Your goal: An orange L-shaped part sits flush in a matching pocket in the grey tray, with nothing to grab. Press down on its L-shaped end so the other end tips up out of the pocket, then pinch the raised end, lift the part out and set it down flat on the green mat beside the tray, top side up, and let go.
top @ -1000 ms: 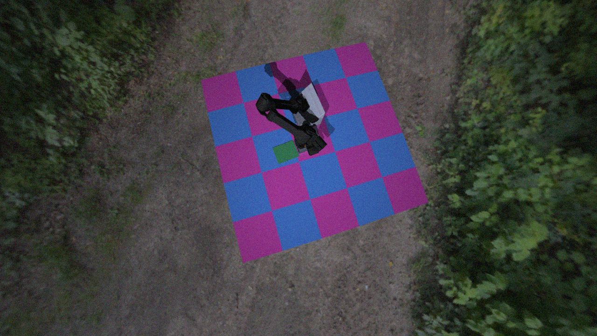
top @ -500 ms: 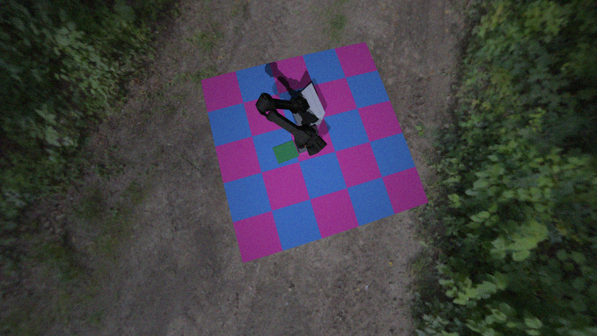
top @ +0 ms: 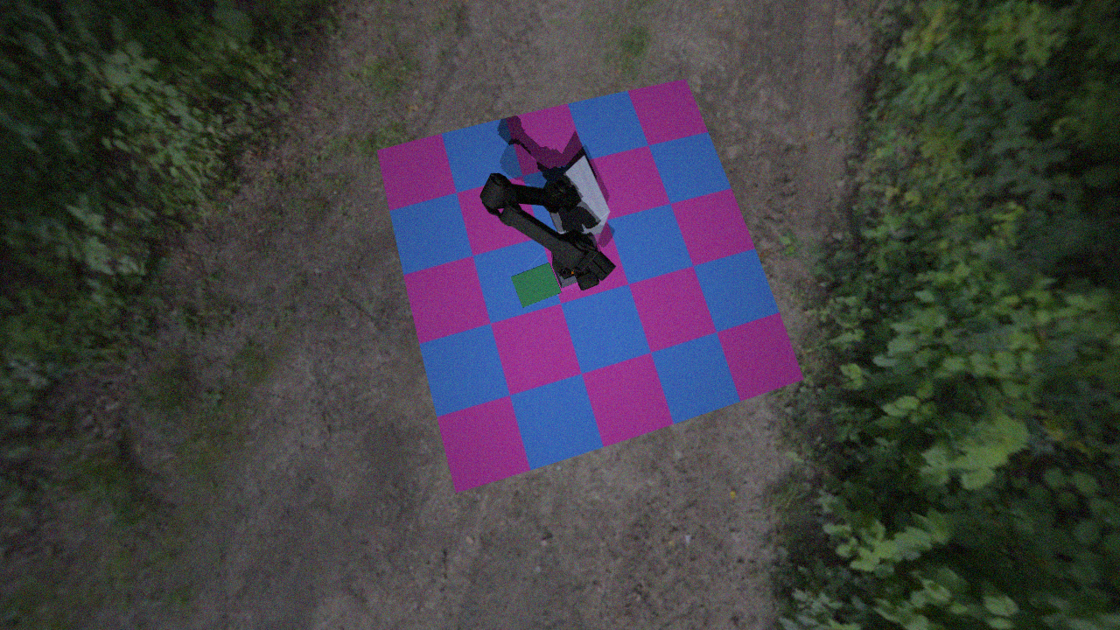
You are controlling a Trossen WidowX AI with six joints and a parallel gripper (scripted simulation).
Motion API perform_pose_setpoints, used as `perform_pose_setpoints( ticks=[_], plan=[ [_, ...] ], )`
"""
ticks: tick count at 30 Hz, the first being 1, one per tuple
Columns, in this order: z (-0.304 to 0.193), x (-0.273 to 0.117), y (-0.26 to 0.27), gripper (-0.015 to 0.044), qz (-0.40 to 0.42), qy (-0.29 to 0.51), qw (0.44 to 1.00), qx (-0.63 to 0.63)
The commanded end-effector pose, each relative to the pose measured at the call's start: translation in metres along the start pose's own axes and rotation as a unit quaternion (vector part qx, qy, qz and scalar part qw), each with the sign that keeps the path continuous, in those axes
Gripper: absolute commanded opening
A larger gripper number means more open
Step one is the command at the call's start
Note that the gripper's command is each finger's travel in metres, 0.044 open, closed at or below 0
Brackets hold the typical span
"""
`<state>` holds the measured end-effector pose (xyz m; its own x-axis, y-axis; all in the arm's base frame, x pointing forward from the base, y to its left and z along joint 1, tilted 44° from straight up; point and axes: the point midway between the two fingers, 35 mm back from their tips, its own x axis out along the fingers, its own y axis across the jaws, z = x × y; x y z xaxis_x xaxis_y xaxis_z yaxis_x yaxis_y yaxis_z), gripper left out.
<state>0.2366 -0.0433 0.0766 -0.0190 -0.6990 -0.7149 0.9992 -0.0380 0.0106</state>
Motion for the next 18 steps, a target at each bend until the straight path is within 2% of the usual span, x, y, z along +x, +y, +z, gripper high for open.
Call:
perform_pose_setpoints(
  ticks=[1, 18],
  plan=[
    [-0.001, -0.007, 0.001, 0.0, 0.001, 0.003, 1.0, 0.003],
    [-0.001, -0.033, 0.001, 0.0, 0.001, 0.003, 1.0, 0.002]
  ],
)
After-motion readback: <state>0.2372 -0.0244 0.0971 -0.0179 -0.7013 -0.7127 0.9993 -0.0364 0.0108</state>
